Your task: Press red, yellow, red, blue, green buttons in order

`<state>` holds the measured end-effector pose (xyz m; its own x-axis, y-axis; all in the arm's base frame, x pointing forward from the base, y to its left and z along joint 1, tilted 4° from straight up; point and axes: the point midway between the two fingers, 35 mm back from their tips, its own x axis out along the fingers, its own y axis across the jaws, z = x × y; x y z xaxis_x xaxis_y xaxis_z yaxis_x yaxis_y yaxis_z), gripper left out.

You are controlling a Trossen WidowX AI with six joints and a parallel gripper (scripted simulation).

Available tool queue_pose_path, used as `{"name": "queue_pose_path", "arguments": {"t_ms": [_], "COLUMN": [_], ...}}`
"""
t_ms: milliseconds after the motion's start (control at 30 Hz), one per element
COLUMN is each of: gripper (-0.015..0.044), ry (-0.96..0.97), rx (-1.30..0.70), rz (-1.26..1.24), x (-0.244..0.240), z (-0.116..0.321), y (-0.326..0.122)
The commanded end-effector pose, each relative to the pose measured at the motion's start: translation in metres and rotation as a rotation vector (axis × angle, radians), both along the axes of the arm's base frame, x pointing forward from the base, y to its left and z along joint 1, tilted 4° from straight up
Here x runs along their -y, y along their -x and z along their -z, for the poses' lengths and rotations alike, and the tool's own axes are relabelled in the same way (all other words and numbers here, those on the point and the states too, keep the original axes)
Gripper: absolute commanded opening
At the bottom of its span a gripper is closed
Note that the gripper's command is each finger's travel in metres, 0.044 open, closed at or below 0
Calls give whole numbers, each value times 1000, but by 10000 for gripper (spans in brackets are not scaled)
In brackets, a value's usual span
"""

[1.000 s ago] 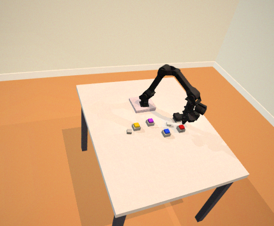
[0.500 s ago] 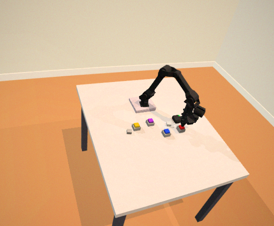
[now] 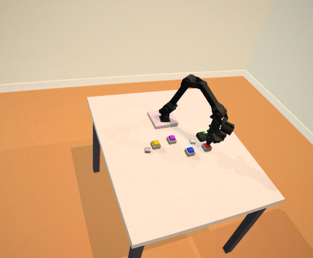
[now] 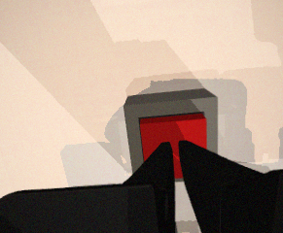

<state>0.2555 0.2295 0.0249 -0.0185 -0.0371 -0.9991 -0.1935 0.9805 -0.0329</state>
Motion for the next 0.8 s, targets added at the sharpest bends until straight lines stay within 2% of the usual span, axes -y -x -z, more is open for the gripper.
{"name": "queue_pose_path", "arguments": {"t_ms": [0,367,500,667,767], "gripper": [20,20,20,20,20], "ry": [2,2,2,2,0], "rx": [-5,-5,-5,-5,-1], "rz": [6,6,5,6,9], "x": [0,0,-1,-1,-4], "z": [2,2,-28,-32,-62], "y": [1,1,0,-1,-3]}}
